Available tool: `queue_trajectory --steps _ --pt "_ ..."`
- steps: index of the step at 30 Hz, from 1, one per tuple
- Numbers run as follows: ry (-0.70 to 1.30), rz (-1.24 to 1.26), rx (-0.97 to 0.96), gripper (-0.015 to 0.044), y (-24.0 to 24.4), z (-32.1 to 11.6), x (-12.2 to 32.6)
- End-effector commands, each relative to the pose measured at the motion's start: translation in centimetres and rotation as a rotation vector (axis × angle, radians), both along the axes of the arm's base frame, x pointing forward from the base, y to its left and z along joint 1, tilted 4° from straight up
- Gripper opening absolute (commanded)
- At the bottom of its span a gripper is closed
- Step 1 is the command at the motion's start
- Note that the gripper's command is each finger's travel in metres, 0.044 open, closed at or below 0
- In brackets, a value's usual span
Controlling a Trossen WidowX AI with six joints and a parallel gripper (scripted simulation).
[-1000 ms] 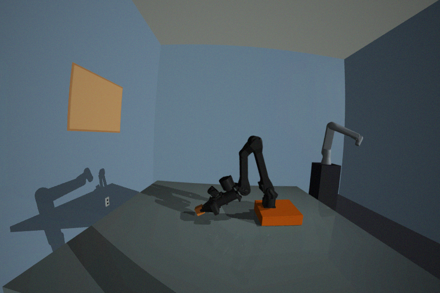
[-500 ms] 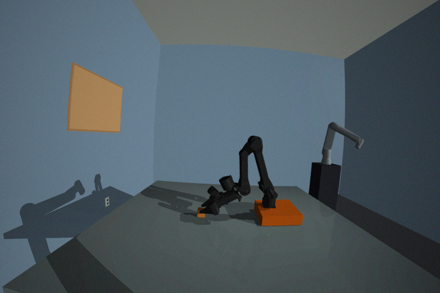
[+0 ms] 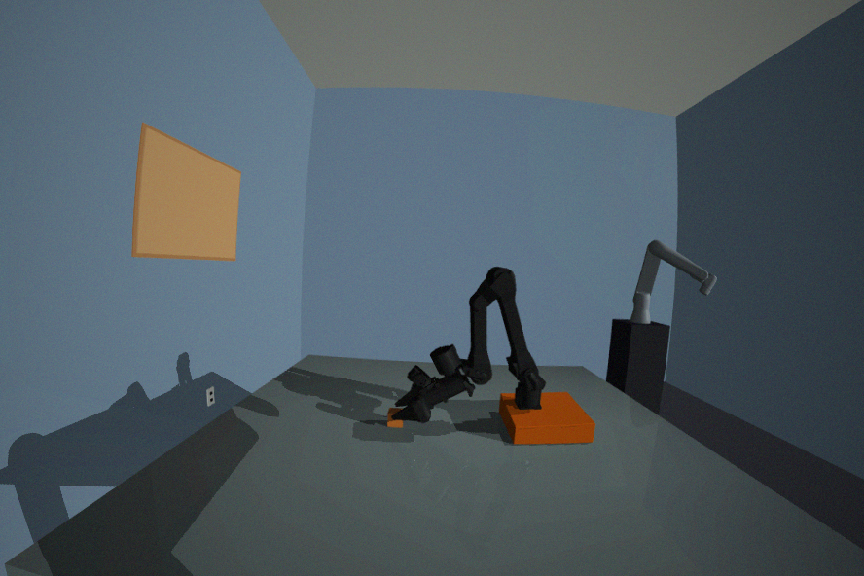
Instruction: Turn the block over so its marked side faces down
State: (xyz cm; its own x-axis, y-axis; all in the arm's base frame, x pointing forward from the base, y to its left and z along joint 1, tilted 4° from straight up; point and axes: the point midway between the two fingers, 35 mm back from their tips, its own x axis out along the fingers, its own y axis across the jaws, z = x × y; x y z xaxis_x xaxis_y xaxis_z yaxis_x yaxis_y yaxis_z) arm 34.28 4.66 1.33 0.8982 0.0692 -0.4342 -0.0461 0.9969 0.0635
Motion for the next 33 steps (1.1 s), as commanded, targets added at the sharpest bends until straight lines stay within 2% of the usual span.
queue_trajectory --steps 1,15,22,29,33 --pt "0.002 -0.005 0.003 0.0440 0.0 -0.1 -0.1" --pt "0.008 -0.004 0.002 0.0440 0.0 -0.1 0.0" --pt "0.224 0.012 -0.014 0.0440 0.0 1.3 1.0" --pt "0.415 0.026 -0.013 0.0440 -0.4 6.2 -1.0" --pt "0.484 0.027 -0.017 0.0440 -0.6 6.3 -2.3"
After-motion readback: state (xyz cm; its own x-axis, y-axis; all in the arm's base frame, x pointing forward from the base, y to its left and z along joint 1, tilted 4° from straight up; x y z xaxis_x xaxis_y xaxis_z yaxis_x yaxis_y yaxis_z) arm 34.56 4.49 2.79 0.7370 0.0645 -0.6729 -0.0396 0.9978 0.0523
